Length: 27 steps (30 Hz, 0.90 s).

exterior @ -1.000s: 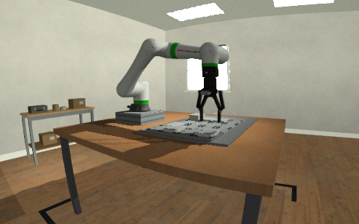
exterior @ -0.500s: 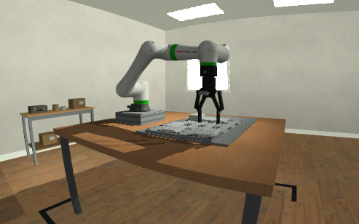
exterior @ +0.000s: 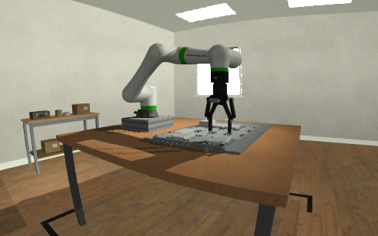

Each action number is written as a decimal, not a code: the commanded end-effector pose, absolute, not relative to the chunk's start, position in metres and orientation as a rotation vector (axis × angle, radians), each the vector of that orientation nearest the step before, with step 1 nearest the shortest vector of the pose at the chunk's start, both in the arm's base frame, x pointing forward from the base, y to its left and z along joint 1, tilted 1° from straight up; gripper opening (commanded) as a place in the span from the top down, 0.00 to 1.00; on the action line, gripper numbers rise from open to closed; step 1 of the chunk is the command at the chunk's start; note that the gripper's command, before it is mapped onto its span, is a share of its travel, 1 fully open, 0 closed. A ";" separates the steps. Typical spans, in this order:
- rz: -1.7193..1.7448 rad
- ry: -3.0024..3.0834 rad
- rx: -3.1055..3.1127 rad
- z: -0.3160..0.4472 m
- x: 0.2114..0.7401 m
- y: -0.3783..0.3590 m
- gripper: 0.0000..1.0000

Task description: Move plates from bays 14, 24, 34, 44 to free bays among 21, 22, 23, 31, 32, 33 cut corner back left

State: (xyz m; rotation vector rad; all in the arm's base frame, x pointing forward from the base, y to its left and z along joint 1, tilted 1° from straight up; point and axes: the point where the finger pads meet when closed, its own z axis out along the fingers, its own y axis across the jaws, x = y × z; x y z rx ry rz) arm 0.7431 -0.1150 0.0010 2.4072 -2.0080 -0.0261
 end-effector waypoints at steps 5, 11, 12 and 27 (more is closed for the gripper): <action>-0.022 -2.009 2.408 -0.008 0.744 -0.115 0.30; -0.022 -2.009 2.408 -0.013 0.744 -0.115 0.30; -0.022 -2.009 2.408 -0.014 0.744 -0.115 0.30; -0.022 -2.009 2.408 -0.020 0.743 -0.115 0.30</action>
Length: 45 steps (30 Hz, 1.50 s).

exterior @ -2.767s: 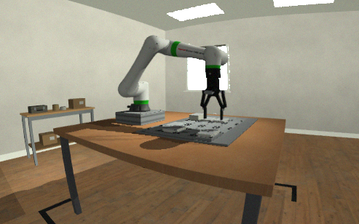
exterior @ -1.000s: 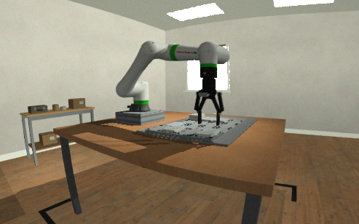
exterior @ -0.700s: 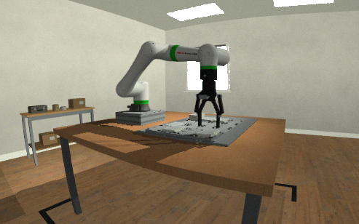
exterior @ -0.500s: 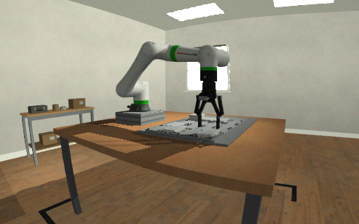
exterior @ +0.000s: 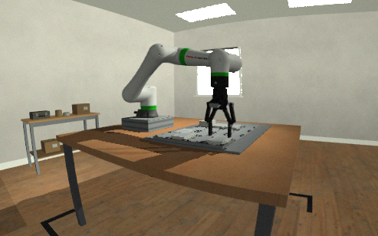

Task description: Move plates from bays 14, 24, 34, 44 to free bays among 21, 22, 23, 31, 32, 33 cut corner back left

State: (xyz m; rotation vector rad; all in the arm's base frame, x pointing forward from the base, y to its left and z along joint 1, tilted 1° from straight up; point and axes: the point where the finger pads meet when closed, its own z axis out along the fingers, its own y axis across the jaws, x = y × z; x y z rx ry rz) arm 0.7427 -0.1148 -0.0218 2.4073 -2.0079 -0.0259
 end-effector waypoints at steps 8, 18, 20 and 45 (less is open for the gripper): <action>-0.022 -2.009 2.408 -0.020 0.744 -0.115 0.30; -0.022 -2.009 2.408 -0.029 0.743 -0.115 0.30; -0.022 -2.009 2.408 -0.032 0.743 -0.115 0.30; -0.022 -2.009 2.408 -0.040 0.743 -0.115 0.32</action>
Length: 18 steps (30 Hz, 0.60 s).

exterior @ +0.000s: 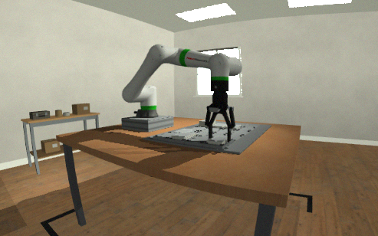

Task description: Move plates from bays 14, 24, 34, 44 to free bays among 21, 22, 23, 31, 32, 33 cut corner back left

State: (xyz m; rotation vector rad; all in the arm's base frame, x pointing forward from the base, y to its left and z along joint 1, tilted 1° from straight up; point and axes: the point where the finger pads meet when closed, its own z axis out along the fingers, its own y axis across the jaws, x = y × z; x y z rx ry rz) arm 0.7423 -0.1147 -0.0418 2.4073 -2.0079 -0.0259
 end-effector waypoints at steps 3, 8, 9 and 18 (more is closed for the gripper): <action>-0.022 -2.009 2.408 -0.040 0.743 -0.115 0.34; -0.022 -2.009 2.408 -0.040 0.743 -0.115 0.35; -0.022 -2.009 2.408 -0.040 0.743 -0.115 0.35; -0.022 -2.009 2.408 -0.040 0.743 -0.115 0.38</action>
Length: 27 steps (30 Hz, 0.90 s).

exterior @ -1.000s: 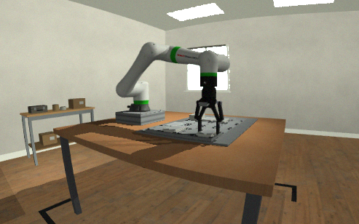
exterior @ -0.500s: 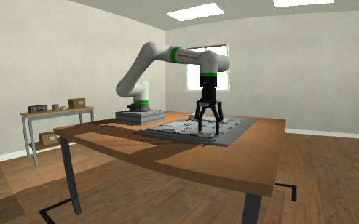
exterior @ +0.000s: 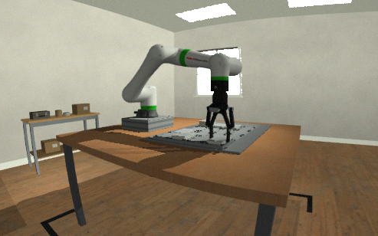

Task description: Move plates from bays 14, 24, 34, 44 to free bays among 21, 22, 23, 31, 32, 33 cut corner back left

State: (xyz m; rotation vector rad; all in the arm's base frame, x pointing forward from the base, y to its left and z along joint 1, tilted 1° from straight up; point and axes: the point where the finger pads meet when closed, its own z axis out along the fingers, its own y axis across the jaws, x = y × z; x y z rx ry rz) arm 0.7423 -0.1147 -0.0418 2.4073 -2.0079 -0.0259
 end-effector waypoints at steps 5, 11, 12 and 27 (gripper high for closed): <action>-0.022 -2.009 2.408 -0.040 0.743 -0.115 0.38; -0.022 -2.009 2.408 -0.040 0.743 -0.115 0.39; -0.022 -2.009 2.408 -0.040 0.743 -0.115 0.39; -0.022 -2.009 2.408 -0.039 0.743 -0.115 0.40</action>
